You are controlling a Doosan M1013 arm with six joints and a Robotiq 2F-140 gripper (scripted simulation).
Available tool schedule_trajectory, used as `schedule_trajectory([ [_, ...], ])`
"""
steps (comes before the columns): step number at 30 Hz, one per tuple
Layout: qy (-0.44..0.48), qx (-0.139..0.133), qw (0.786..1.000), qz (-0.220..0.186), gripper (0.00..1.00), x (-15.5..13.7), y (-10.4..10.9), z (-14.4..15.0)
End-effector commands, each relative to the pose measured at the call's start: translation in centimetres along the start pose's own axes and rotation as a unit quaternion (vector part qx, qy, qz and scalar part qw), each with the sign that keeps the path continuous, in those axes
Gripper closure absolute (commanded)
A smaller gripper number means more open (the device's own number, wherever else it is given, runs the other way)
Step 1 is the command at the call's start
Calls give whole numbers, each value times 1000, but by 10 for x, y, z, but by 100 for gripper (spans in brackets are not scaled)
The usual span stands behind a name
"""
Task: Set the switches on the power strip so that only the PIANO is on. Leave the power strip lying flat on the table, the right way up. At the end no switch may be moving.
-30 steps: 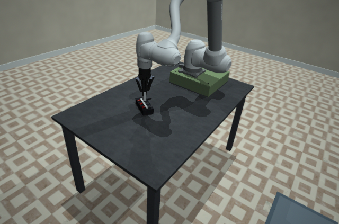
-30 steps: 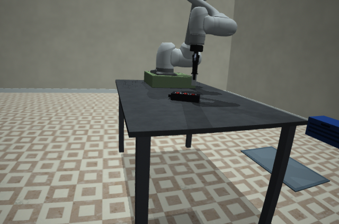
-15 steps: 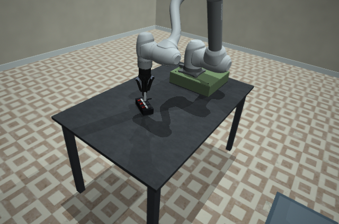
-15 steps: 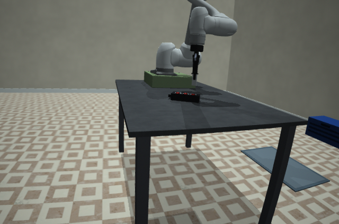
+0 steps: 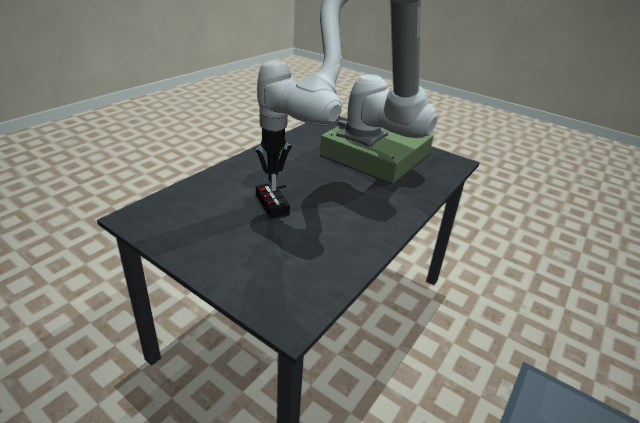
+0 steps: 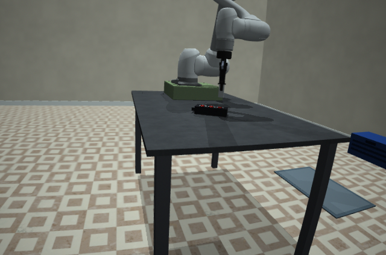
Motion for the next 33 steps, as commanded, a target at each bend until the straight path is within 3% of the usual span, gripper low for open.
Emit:
schedule_trajectory([
  [1,-2,-3,1000,1,100,-1,-1,1],
  [33,-2,-3,1000,1,100,-1,-25,1],
])
Point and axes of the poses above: the point where the finger pads meet when closed, its own y axis back along the fingers, its own z axis across the jaws, x = y × z, the point moved 3 cm from there along y, back along the fingers, and after that the axes turned 15 degrees about y, right-handed, at the moved point
